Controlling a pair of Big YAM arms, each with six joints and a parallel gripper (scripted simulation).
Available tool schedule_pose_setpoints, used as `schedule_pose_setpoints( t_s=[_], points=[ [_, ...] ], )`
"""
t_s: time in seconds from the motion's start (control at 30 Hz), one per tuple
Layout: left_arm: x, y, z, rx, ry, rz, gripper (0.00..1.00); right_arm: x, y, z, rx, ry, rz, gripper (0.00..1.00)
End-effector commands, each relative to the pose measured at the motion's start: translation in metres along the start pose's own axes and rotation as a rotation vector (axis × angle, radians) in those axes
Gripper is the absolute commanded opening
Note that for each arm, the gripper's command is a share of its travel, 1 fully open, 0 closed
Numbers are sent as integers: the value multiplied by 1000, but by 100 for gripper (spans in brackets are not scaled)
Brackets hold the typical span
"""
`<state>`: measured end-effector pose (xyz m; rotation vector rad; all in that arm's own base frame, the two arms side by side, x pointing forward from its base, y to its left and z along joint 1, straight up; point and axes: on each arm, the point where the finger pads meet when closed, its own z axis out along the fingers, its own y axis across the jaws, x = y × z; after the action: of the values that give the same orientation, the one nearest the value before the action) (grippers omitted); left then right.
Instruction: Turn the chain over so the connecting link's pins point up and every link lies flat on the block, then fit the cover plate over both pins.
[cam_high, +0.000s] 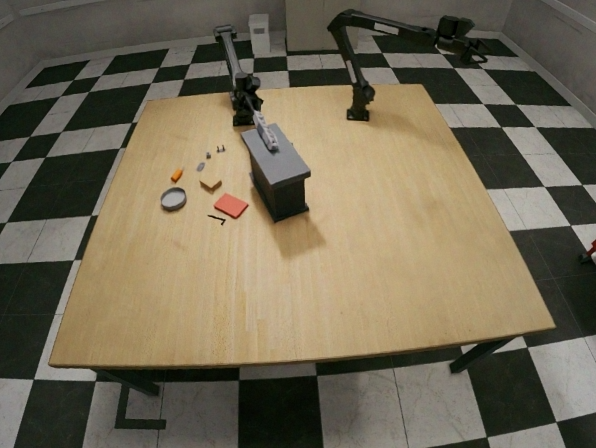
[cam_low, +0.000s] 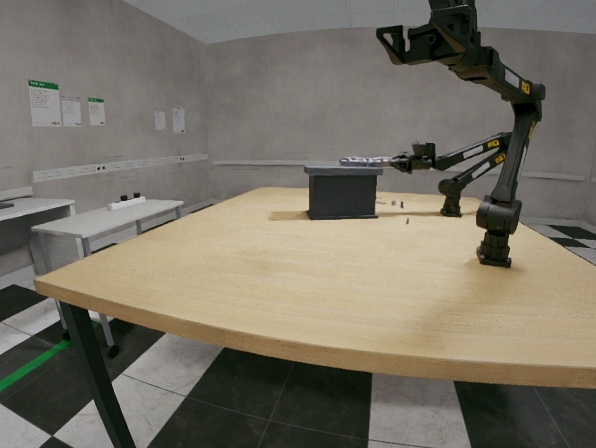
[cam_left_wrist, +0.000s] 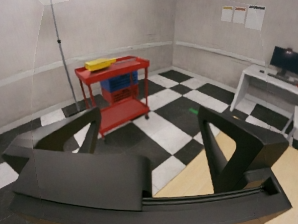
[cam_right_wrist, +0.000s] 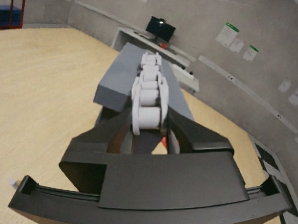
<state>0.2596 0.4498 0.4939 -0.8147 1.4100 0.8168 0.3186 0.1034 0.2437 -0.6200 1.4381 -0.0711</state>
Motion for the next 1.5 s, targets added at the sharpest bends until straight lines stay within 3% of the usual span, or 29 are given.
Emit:
schedule_pose_setpoints(
  t_s=[0.0,0.33,0.67,0.93,0.97,1.07,1.47],
  points=[
    [-40,-3,-5,3,-78,-2,100,-40,-25,11,49,-84,28,19],
    [-40,-3,-5,3,-78,-2,100,-37,-25,11,46,-82,84,19],
    [-40,-3,-5,3,-78,-2,100,-7,-11,4,22,-32,156,19],
    [-40,-3,-5,3,-78,-2,100,-18,-13,5,19,-57,192,19],
    [-40,-3,-5,3,-78,-2,100,-7,-9,0,16,-43,201,19],
    [-40,-3,-5,3,-78,-2,100,-17,-17,3,29,-60,220,19],
    [-40,-3,-5,3,-78,-2,100,-2,-11,2,18,-31,296,19]
  ],
)
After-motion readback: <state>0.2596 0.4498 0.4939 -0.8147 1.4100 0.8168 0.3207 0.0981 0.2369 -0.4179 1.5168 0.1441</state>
